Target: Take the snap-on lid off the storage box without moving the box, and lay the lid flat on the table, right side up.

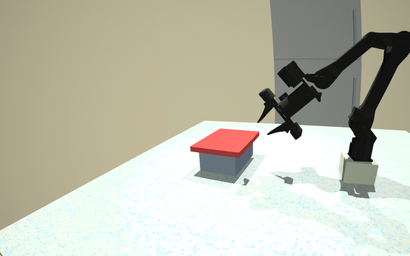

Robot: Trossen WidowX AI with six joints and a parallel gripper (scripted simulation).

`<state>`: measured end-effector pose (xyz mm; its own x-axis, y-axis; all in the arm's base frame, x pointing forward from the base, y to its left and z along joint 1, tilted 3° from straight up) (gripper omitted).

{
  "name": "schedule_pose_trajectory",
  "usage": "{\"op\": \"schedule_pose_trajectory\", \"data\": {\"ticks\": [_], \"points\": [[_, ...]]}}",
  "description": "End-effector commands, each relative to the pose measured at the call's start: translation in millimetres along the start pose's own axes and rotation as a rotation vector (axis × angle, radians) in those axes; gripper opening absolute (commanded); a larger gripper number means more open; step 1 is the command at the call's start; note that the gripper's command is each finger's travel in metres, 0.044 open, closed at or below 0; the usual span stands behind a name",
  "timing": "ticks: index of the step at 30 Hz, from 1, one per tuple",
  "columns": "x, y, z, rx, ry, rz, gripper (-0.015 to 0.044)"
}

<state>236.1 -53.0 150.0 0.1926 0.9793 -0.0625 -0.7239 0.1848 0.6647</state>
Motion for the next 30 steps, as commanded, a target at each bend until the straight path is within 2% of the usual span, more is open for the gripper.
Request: {"op": "schedule_pose_trajectory", "data": {"ticks": [1, 30], "points": [[0.6, -7.7, -11.9, -0.01, -0.006, 0.0, 0.0235], [0.5, -44.8, -8.3, -0.011, -0.005, 0.0, 0.0235]]}}
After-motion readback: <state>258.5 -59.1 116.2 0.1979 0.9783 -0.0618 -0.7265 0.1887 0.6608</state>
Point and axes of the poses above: the point midway between the two fingers, 35 mm back from their tips, its own y axis back along the fingers, its own z axis across the jaws, x = y × z, the point moved 9 cm from there along y, back along the fingers, and after that the axes turned 3 degrees about y, right-handed, at the moved point
